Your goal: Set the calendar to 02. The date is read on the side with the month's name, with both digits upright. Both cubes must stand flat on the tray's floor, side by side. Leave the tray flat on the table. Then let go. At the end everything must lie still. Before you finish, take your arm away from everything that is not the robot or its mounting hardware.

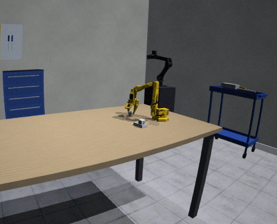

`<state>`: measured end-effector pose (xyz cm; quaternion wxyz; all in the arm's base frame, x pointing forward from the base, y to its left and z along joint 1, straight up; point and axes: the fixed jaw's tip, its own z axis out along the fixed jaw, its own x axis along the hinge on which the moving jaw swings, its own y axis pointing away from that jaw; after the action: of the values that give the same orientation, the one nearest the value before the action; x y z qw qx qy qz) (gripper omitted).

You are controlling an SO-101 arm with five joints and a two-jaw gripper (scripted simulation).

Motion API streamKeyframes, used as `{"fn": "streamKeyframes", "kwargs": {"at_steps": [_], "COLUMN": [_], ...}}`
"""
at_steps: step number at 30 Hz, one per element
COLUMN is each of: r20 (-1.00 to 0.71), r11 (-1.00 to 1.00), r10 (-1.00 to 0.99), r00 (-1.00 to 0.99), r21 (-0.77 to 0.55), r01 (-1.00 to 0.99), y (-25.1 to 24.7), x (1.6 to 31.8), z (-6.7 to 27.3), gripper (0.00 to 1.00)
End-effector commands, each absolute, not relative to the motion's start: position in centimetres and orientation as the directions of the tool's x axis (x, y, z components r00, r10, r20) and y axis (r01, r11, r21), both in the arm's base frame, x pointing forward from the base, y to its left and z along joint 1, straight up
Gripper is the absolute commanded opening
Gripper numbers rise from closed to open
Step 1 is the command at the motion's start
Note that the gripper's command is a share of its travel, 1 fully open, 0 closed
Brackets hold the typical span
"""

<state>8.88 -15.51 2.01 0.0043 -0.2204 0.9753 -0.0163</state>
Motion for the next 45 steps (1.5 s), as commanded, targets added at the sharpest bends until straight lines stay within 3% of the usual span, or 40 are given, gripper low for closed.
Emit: {"fn": "streamKeyframes", "kwargs": {"at_steps": [1, 13, 26, 45], "r20": [-0.004, -0.004, -0.004, -0.004], "r11": [0.908, 0.908, 0.908, 0.908], "r10": [-0.415, -0.415, -0.415, -0.415], "r00": [-0.910, -0.910, -0.910, -0.910], "r21": [-0.054, -0.054, -0.054, -0.054], "r01": [-0.415, -0.415, -0.415, -0.415], "y": [-15.8, -15.8, -15.9, -15.7], "x": [8.8, 8.8, 8.9, 8.8], "z": [2.2, 2.2, 2.4, 7.5], "gripper": [0.25, 0.35, 0.36, 0.36]}}
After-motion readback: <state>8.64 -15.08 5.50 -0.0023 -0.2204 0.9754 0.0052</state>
